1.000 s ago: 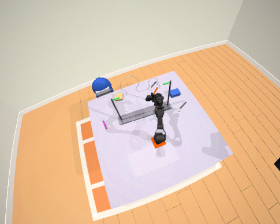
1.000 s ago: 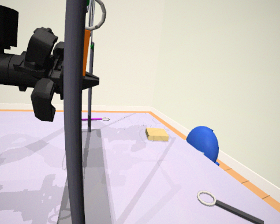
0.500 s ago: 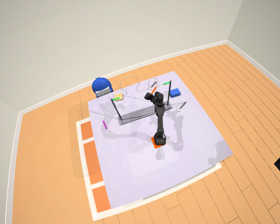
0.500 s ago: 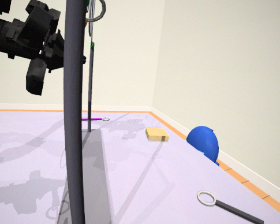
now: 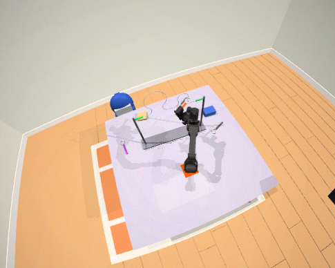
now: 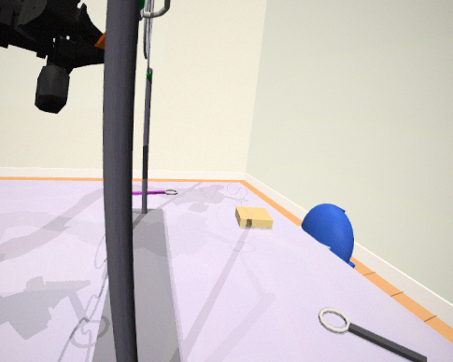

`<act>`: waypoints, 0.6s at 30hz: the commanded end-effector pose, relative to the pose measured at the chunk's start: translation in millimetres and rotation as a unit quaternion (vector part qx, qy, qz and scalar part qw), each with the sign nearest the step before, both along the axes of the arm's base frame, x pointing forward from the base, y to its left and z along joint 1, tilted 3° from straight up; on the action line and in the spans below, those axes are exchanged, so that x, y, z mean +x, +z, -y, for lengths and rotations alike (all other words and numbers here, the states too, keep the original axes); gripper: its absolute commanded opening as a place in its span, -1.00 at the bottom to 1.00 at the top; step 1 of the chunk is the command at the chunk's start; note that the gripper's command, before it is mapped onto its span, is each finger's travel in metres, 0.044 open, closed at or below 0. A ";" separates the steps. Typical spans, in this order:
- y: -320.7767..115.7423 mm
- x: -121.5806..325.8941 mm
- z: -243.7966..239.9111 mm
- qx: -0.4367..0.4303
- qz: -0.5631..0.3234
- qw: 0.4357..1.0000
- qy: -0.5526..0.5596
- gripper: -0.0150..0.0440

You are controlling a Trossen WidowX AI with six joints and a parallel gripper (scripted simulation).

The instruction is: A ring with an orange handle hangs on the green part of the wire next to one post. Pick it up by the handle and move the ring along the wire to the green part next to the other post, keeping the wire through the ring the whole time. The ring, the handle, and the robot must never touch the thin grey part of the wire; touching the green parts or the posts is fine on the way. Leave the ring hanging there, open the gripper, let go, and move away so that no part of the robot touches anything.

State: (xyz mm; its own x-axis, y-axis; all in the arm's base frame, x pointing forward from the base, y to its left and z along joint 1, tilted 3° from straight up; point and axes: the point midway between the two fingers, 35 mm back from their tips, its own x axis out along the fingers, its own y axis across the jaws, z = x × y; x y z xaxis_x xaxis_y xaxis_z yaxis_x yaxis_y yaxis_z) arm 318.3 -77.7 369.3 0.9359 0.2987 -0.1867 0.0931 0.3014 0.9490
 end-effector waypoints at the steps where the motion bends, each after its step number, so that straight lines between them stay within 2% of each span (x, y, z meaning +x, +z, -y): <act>1: 16.2 -0.3 -5.0 0.055 0.007 0.998 0.006 -1.00; 18: 67.5 1.5 -6.1 0.211 0.032 0.977 0.001 -1.00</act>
State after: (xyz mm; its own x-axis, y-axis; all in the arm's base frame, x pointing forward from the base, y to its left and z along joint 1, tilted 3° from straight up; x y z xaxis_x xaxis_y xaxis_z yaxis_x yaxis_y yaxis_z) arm 320.1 -71.7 425.6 0.9433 0.3314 -0.0175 0.0384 -0.0568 0.9976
